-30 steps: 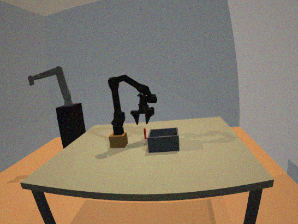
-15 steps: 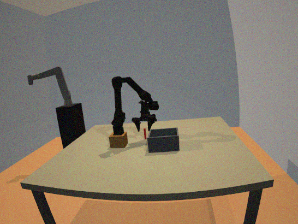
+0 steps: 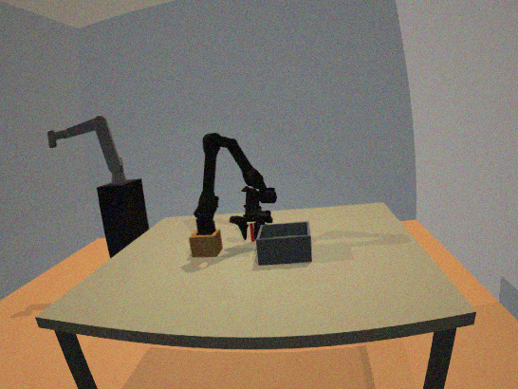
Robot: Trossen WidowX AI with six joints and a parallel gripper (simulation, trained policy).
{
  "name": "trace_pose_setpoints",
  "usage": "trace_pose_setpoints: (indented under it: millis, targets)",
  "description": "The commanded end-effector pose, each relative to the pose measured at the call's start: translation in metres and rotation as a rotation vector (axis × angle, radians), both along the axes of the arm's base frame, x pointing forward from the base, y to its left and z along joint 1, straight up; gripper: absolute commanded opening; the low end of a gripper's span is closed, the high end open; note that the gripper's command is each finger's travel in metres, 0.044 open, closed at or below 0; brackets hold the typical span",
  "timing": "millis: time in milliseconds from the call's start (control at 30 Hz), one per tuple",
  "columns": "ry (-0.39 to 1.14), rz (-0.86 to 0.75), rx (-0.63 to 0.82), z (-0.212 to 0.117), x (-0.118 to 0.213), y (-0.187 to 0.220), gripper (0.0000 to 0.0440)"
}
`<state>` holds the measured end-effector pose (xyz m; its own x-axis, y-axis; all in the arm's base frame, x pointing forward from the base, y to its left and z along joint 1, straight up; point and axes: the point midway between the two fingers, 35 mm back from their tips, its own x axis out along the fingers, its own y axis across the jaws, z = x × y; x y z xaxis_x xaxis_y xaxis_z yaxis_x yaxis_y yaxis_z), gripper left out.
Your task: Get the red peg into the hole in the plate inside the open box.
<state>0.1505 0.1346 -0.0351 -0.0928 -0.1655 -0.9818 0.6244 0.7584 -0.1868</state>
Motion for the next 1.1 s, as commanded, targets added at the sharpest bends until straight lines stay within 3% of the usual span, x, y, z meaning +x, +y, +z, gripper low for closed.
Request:
trace_pose_setpoints:
  millis: [0, 167, 233, 1067]
  targets:
    - [0.014, 0.004, -0.020, -0.007, -0.002, -0.004, 0.0157]
    - [0.047, 0.005, -0.047, -0.010, -0.005, -0.007, 0.0029]
    - [0.061, 0.005, -0.060, -0.011, -0.006, -0.008, 0.0000]
    - [-0.113, -0.007, -0.106, 0.083, 0.055, -0.012, 0.0000]
